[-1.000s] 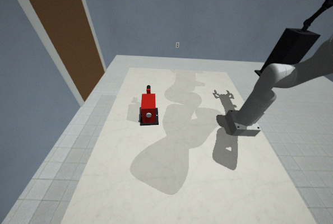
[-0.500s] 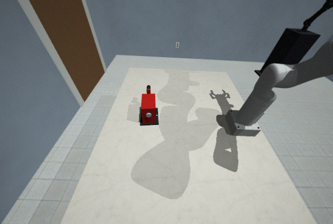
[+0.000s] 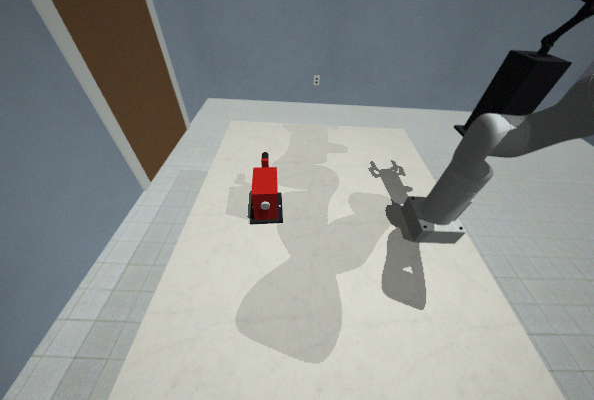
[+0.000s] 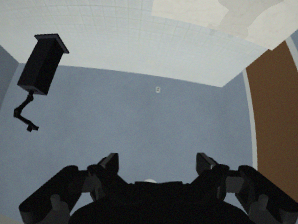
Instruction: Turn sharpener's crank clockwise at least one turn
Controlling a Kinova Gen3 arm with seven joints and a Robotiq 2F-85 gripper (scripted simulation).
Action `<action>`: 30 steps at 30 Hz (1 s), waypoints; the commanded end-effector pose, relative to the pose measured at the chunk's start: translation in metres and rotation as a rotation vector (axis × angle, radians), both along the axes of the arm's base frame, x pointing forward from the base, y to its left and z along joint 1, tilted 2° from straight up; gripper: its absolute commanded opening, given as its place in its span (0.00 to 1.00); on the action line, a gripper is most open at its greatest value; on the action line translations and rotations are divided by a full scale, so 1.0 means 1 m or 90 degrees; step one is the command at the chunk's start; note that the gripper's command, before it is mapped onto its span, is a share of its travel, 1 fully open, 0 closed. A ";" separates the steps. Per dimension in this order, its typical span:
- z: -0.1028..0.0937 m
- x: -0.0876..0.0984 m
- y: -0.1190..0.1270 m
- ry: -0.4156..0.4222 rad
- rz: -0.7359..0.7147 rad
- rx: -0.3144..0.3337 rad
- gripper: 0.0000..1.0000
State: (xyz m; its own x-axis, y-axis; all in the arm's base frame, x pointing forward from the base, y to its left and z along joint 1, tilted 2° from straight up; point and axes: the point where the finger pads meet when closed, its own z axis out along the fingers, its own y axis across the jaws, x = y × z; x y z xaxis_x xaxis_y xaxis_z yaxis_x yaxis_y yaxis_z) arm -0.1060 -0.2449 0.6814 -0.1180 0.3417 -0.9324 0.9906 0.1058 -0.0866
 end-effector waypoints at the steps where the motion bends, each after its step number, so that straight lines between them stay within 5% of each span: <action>1: 0.007 0.016 0.003 0.035 0.023 -0.008 1.00; 9: 0.006 0.013 0.005 0.031 0.019 -0.008 1.00; 10: 0.014 0.033 0.005 0.067 0.045 -0.017 1.00; 16: 0.013 0.030 0.006 0.063 0.042 -0.017 1.00; 17: 0.020 0.051 0.008 0.099 0.068 -0.026 1.00; 22: 0.019 0.048 0.008 0.096 0.064 -0.026 1.00; 23: 0.025 0.069 0.010 0.133 0.090 -0.034 1.00; 28: 0.025 0.066 0.011 0.130 0.087 -0.035 1.00; 29: 0.031 0.085 0.013 0.165 0.109 -0.044 1.00; 30: 0.031 0.085 0.013 0.165 0.109 -0.044 1.00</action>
